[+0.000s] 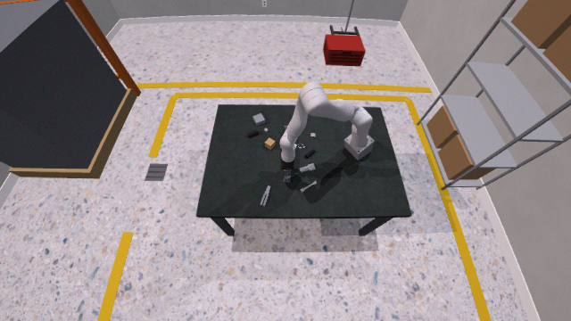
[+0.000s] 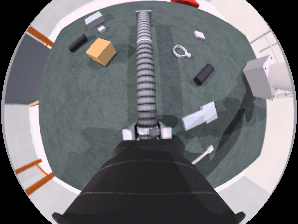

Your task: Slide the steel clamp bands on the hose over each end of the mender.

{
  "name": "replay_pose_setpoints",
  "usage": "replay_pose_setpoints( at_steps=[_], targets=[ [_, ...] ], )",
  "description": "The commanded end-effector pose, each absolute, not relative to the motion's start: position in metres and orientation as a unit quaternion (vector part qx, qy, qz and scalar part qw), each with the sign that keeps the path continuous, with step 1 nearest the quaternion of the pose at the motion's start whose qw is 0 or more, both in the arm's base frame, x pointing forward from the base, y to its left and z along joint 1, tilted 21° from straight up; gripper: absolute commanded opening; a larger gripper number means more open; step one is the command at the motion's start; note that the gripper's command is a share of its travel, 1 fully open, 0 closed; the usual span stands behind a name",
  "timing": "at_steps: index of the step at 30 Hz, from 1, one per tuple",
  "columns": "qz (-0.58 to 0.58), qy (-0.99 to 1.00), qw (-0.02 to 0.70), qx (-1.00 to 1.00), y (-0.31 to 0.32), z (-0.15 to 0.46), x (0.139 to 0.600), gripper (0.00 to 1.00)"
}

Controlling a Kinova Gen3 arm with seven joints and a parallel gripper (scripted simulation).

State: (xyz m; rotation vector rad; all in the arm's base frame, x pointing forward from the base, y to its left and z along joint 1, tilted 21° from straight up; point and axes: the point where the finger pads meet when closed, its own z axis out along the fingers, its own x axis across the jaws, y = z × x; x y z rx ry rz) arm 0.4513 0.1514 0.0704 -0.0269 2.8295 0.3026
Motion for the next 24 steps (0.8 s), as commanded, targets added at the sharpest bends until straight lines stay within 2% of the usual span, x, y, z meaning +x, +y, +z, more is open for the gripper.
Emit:
replay_pose_setpoints(
  at_steps=[1, 24],
  targets=[
    [0.106, 0.983, 0.148, -0.009, 0.1515, 0.0717, 0.4516, 0.75],
    [0.106, 0.983, 0.148, -0.009, 0.1489, 0.0712, 0.4517, 0.75]
  ],
)
